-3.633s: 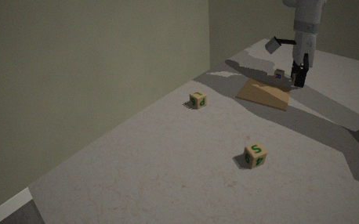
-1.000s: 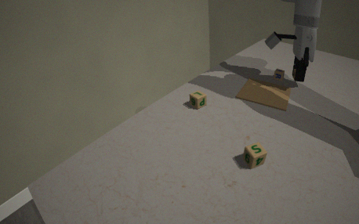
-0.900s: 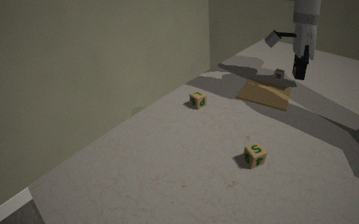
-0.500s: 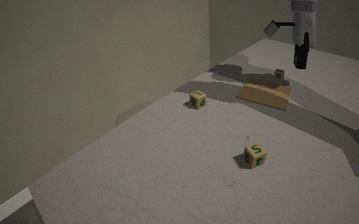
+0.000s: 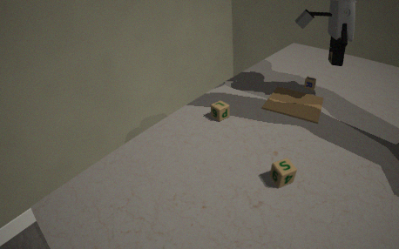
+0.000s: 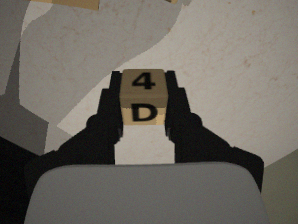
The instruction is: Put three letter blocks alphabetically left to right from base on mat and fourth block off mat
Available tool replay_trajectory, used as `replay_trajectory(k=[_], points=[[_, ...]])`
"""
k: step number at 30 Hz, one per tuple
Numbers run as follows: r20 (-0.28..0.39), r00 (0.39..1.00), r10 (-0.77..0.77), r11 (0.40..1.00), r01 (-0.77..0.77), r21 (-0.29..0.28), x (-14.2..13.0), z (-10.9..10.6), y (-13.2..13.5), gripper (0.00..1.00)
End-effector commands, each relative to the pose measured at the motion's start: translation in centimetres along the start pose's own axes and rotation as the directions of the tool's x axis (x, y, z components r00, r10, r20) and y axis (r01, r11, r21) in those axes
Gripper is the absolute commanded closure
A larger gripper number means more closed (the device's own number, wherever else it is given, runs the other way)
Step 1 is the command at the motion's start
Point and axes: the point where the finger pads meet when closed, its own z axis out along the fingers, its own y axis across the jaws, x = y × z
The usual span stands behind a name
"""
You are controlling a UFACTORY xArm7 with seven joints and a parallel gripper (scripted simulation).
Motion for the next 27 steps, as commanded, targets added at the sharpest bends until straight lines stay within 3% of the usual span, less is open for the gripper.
replay_trajectory(k=[1,27], points=[[-0.036,0.999,-0.001,1.0,0.001,-0.003,-0.02,-0.42,0.08,0.73],[-0.022,1.0,0.009,1.0,-0.009,-0.002,0.28,-0.71,-0.31,0.73]])
